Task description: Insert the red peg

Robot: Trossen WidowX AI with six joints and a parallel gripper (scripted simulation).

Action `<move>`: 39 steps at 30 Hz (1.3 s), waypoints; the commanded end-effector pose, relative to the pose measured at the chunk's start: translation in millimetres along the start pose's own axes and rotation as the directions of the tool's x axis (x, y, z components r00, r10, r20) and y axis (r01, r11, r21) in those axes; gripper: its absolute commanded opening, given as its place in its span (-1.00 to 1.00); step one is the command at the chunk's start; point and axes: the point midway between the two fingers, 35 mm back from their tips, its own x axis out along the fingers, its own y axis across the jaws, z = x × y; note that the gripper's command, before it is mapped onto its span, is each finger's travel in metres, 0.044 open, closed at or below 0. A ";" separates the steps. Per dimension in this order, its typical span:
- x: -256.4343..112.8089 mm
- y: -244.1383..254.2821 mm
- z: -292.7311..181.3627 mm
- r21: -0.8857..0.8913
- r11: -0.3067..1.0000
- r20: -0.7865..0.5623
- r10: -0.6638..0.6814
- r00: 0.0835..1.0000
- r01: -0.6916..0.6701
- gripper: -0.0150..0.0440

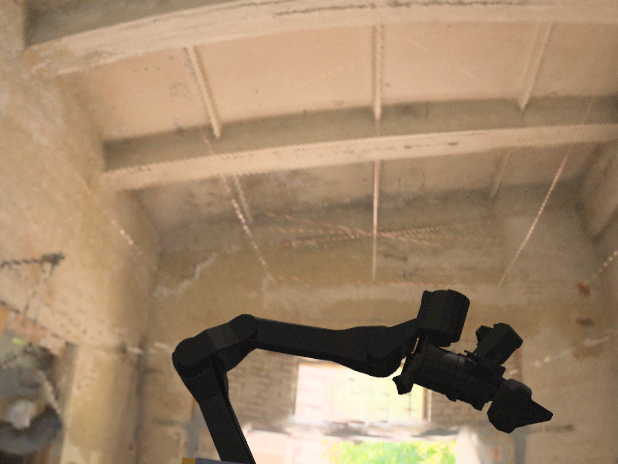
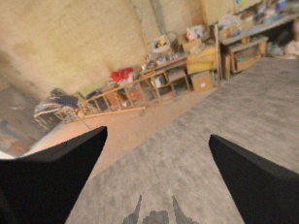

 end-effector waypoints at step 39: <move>-94.1 -166.6 -48.0 0.959 0.194 -0.088 -0.491 0.867 0.207 1.00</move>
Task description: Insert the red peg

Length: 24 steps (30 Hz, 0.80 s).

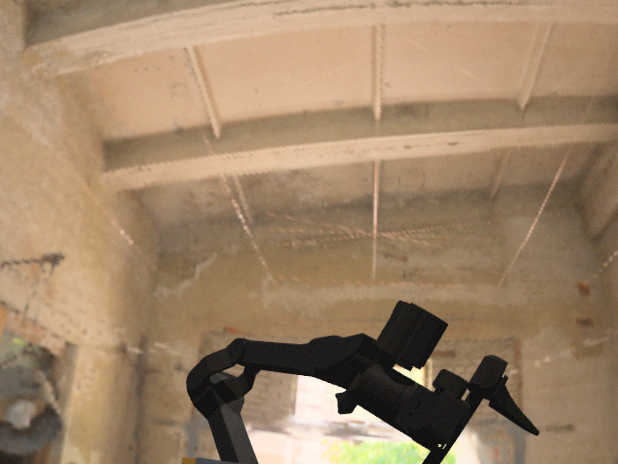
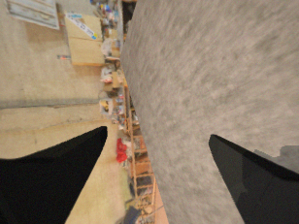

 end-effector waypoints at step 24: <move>-33.7 -81.1 60.4 0.792 0.609 0.180 -0.151 0.972 -0.053 1.00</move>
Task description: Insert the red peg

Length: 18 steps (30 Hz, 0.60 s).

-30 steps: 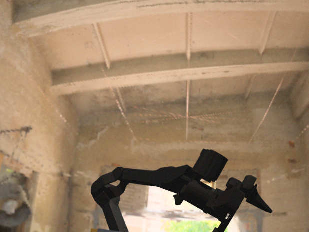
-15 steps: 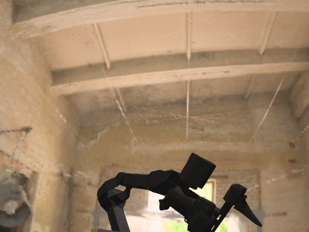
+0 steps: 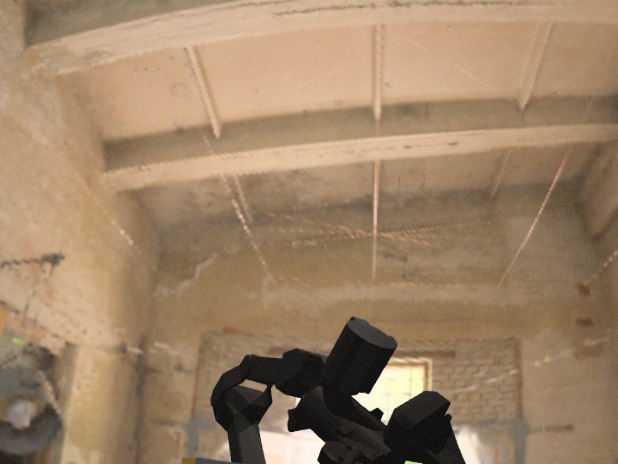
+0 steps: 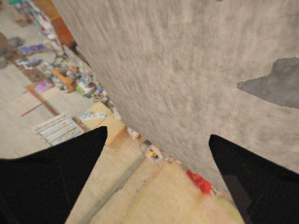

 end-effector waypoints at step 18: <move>-18.3 -23.9 65.1 0.674 0.732 0.141 0.006 0.990 -0.100 1.00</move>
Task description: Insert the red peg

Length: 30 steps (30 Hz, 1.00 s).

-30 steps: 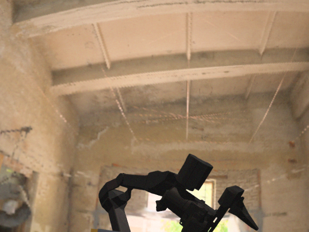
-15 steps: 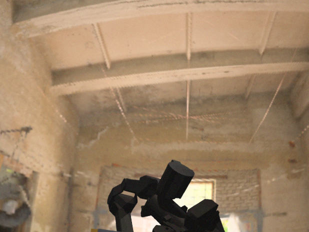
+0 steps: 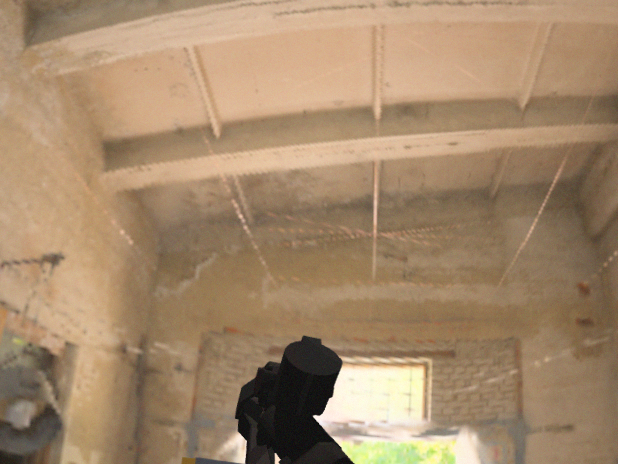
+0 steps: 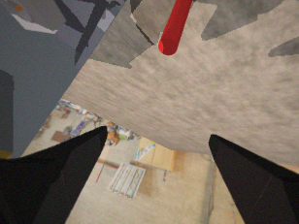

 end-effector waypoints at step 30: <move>2.3 13.5 27.5 0.362 0.931 0.047 0.035 0.998 -0.050 0.25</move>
